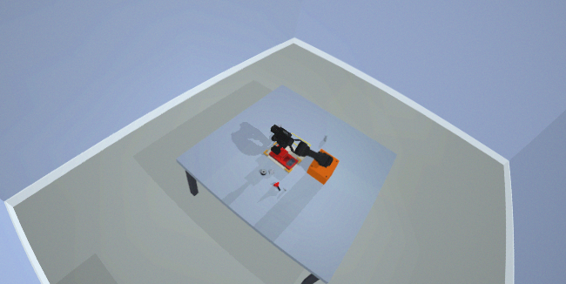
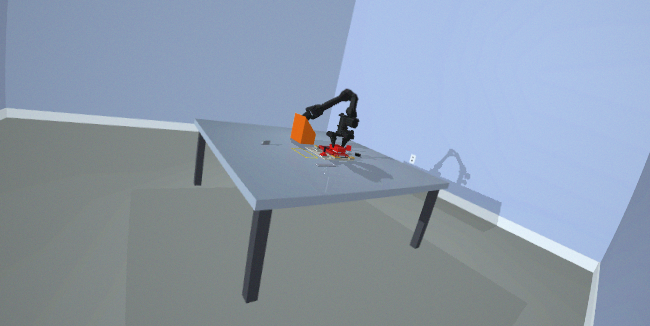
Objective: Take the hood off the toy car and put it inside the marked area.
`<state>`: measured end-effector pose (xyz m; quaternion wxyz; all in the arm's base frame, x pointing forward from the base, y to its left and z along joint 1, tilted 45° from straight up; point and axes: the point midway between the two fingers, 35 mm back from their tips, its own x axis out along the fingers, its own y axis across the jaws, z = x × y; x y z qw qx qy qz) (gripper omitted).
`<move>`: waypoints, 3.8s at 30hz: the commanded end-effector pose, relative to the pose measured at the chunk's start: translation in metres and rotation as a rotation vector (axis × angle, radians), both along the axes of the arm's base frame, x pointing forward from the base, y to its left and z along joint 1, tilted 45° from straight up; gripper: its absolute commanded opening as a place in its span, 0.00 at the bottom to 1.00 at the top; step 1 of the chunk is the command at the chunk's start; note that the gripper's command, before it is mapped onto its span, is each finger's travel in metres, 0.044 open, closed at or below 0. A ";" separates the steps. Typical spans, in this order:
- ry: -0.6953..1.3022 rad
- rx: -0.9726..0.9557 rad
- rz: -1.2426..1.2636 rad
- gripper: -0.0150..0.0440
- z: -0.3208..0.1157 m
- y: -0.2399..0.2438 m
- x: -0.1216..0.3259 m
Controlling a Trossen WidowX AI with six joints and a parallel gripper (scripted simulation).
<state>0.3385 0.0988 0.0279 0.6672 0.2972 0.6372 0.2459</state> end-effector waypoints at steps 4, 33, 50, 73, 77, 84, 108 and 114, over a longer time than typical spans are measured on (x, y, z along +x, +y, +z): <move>-0.001 0.000 0.001 0.25 0.003 -0.003 0.000; 0.001 -0.013 -0.007 0.25 0.020 -0.056 0.001; 0.003 -0.037 -0.009 0.25 -0.056 -0.144 -0.004; -0.001 -0.018 0.000 0.25 -0.122 -0.199 -0.034; -0.001 -0.018 0.000 0.25 -0.124 -0.197 -0.034; -0.001 -0.018 -0.001 0.25 -0.129 -0.192 -0.033; -0.002 -0.017 -0.001 0.25 -0.146 -0.176 -0.031; -0.002 -0.017 -0.001 0.25 -0.150 -0.172 -0.030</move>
